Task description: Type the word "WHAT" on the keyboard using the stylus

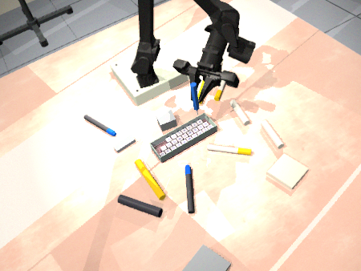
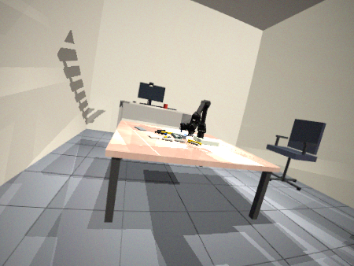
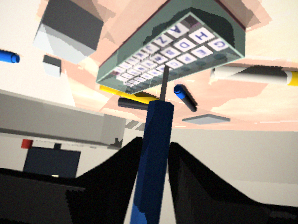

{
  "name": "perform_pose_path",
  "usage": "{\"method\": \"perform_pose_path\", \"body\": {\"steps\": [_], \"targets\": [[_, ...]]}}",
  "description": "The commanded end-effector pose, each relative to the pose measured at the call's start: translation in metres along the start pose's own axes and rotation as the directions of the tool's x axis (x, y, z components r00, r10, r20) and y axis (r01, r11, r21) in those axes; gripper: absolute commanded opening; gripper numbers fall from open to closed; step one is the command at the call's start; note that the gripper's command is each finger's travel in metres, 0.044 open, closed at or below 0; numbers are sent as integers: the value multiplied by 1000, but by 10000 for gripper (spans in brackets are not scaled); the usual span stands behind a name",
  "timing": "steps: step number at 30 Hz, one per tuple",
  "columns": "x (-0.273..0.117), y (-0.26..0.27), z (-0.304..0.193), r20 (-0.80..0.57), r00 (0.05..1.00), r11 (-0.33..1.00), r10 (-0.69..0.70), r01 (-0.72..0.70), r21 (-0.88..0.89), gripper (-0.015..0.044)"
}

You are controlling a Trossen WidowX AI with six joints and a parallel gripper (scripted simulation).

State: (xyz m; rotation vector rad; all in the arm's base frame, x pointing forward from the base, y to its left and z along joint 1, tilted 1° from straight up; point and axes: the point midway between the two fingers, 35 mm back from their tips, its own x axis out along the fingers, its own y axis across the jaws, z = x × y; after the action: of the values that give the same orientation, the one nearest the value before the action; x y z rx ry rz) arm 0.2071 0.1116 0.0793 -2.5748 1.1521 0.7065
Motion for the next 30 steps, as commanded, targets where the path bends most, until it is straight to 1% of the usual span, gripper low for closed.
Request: {"method": "perform_pose_path", "body": {"steps": [1,6,9,11,12,21,30], "targets": [[-2,-2,-3,3,1000,1000,-1,1,2,81],[-1,0,-2,0,1000,1000,0,0,0,85],[-1,0,-2,0,1000,1000,0,0,0,65],[1,1,-3,2,1000,1000,0,0,-1,12],[2,1,-4,3,1000,1000,0,0,-1,0],[28,15,-21,17,1000,1000,-5,5,-3,0],[54,34,-39,1,1000,1000,-5,5,-1,0]]}}
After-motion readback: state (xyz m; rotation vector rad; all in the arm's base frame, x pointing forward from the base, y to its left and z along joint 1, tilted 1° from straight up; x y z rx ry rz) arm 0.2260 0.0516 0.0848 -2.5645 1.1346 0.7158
